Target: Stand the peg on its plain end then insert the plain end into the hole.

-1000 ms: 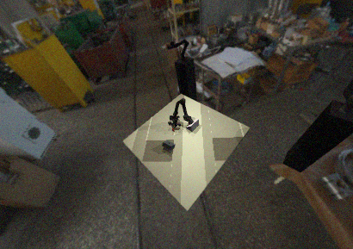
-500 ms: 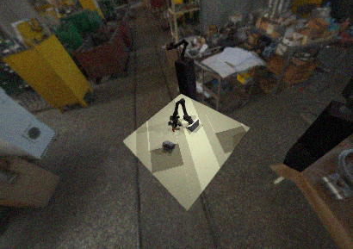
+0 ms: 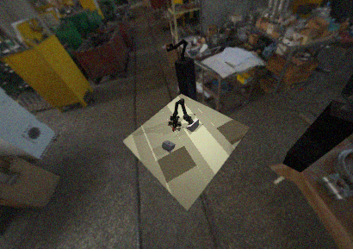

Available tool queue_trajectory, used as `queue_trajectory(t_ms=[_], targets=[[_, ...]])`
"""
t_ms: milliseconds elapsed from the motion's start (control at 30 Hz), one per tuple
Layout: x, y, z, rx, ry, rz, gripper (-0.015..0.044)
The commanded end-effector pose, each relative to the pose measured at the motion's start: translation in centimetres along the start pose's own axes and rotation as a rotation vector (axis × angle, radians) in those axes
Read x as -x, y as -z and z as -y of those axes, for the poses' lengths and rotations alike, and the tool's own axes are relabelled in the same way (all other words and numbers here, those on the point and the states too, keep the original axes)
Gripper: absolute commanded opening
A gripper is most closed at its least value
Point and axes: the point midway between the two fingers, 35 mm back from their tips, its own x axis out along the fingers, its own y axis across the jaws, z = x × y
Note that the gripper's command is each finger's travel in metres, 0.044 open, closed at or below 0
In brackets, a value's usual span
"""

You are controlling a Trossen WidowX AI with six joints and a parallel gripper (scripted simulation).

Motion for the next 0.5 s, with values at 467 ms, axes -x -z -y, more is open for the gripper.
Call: queue_trajectory(t_ms=[467], targets=[[0.12, 0.08, -0.03, 0.001, 0.004, 0.015, 0.013]])
